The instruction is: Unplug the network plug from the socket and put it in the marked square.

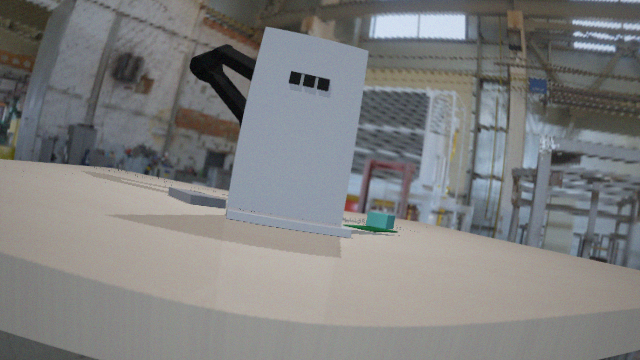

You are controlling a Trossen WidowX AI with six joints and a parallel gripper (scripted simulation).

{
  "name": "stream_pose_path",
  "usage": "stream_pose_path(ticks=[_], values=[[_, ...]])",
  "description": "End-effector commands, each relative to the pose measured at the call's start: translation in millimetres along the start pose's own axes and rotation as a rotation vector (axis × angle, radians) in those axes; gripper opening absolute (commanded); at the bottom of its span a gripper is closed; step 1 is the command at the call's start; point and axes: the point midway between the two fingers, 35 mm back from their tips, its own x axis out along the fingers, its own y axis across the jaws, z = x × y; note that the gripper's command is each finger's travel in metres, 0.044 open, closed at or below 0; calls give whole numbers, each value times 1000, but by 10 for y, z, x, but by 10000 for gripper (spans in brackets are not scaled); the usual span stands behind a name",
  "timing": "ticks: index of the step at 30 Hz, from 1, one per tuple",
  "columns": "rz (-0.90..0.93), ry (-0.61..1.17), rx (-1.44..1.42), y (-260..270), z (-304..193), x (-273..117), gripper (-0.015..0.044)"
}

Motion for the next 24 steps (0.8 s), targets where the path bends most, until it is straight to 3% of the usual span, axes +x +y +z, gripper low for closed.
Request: stream_pose_path(ticks=[1,24], values=[[7,-3,7,38,11,-49,156],[15,-11,5,141,50,-263,156]])
